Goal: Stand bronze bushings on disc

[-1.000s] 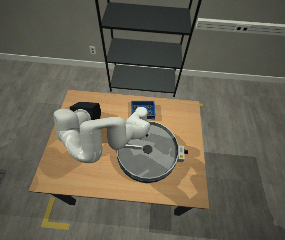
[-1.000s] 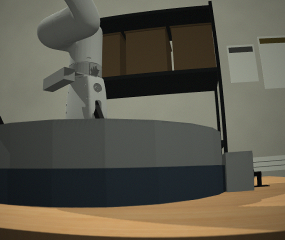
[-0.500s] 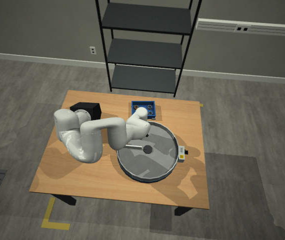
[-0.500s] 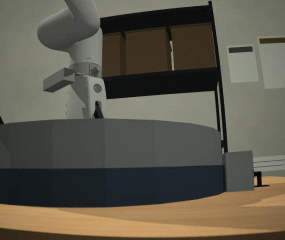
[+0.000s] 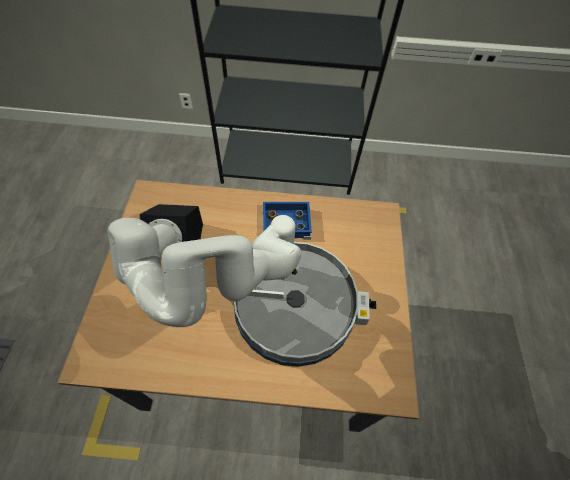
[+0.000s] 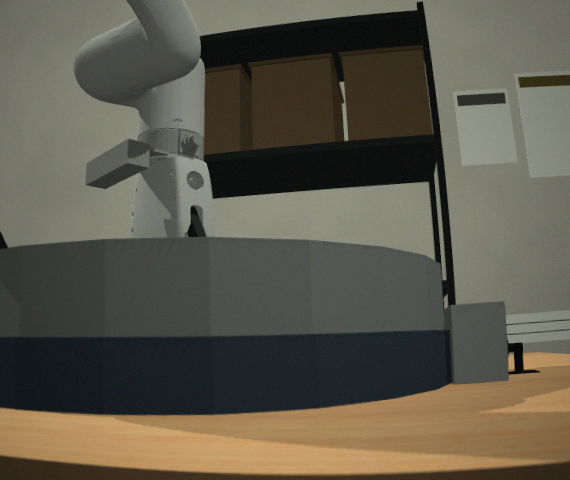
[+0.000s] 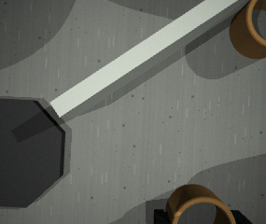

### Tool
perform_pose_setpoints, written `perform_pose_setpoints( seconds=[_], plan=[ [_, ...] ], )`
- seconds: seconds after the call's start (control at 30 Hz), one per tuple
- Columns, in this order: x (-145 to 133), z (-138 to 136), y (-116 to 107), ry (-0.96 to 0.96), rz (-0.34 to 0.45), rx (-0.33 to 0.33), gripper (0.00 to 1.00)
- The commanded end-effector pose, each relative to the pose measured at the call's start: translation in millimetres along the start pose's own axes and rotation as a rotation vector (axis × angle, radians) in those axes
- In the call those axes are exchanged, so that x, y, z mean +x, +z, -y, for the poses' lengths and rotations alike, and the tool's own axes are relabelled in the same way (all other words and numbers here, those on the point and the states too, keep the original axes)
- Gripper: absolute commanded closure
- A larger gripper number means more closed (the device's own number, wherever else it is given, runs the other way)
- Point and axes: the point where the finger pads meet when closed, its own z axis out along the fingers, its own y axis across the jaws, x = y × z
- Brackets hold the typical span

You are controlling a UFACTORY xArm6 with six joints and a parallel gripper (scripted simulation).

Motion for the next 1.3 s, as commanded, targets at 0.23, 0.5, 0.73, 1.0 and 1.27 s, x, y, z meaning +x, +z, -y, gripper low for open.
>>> perform_pose_setpoints(
  seconds=[0.23,0.5,0.73,1.0,1.27],
  plan=[
    [-0.9,1.1,-0.6,0.001,0.003,0.002,1.00],
    [-0.9,1.1,-0.6,0.001,0.003,0.002,0.58],
    [-0.9,1.1,-0.6,0.001,0.003,0.002,0.58],
    [-0.9,1.1,-0.6,0.001,0.003,0.002,0.58],
    [-0.9,1.1,-0.6,0.001,0.003,0.002,0.58]
  ],
)
